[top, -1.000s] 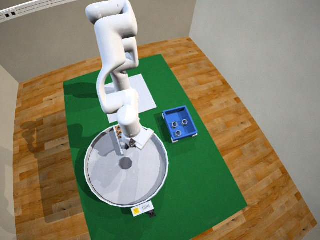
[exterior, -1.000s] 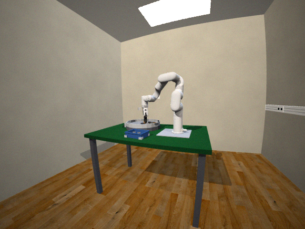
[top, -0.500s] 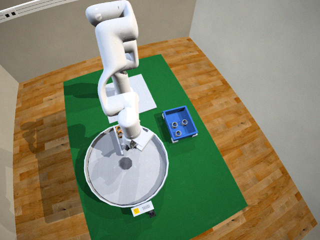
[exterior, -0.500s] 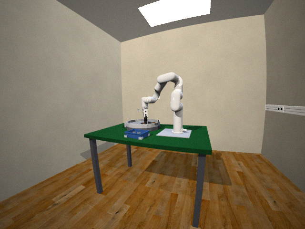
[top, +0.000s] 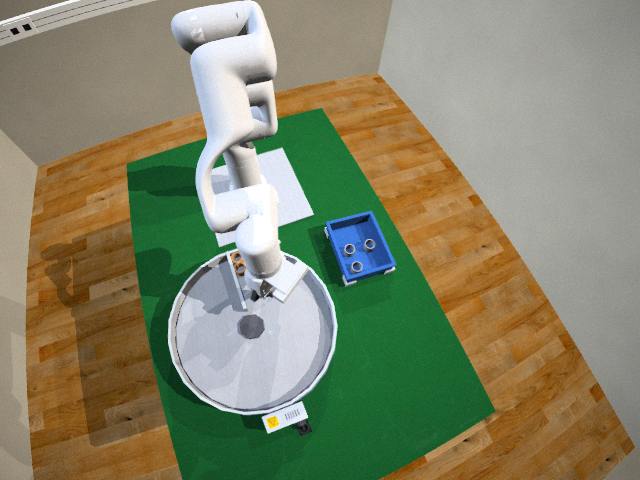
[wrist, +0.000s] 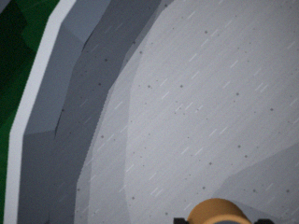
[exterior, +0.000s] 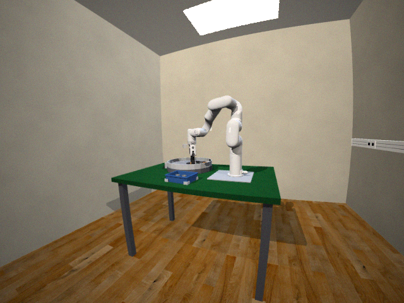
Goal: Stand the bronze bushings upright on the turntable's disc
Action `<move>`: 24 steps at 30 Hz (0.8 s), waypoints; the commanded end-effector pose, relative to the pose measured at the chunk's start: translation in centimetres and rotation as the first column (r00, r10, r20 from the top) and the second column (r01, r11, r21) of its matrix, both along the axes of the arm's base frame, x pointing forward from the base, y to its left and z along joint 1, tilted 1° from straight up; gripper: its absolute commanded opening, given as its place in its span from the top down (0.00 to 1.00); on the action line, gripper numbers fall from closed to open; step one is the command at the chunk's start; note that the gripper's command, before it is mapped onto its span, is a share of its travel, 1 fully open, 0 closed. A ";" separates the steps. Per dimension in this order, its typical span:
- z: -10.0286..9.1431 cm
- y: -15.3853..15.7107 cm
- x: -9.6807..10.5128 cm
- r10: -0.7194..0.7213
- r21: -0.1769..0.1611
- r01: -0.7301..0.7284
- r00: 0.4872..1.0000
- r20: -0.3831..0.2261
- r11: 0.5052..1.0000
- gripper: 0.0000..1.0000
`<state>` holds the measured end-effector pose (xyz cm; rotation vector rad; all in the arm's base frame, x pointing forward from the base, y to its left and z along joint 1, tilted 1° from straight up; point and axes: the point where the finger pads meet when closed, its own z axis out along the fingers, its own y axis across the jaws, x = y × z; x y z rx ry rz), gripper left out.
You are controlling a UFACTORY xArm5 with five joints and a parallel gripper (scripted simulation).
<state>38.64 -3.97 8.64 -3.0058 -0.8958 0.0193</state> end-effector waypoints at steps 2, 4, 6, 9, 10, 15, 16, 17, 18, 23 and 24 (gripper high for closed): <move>0.1 0.0 0.1 0.000 0.000 0.000 1.000 0.003 1.000 1.00; 0.0 0.0 0.1 0.000 0.000 0.000 1.000 0.003 1.000 1.00; 0.0 0.0 0.1 0.000 0.000 0.000 1.000 0.003 1.000 1.00; -0.1 0.0 0.1 0.000 0.000 0.000 1.000 0.003 1.000 1.00; -0.1 0.0 0.1 0.000 0.000 0.000 1.000 0.003 1.000 1.00; -0.2 0.0 0.1 0.000 0.000 0.000 1.000 0.003 1.000 1.00; -0.3 0.0 0.1 0.000 0.000 0.000 1.000 0.003 1.000 1.00; -0.3 0.0 0.1 0.000 0.000 0.000 1.000 0.003 1.000 1.00; -0.3 0.0 0.1 0.000 0.000 0.000 1.000 0.003 1.000 1.00; -0.4 0.0 0.1 0.000 0.000 0.000 1.000 0.003 1.000 1.00; -0.5 0.0 0.1 0.000 0.000 0.000 1.000 0.003 1.000 1.00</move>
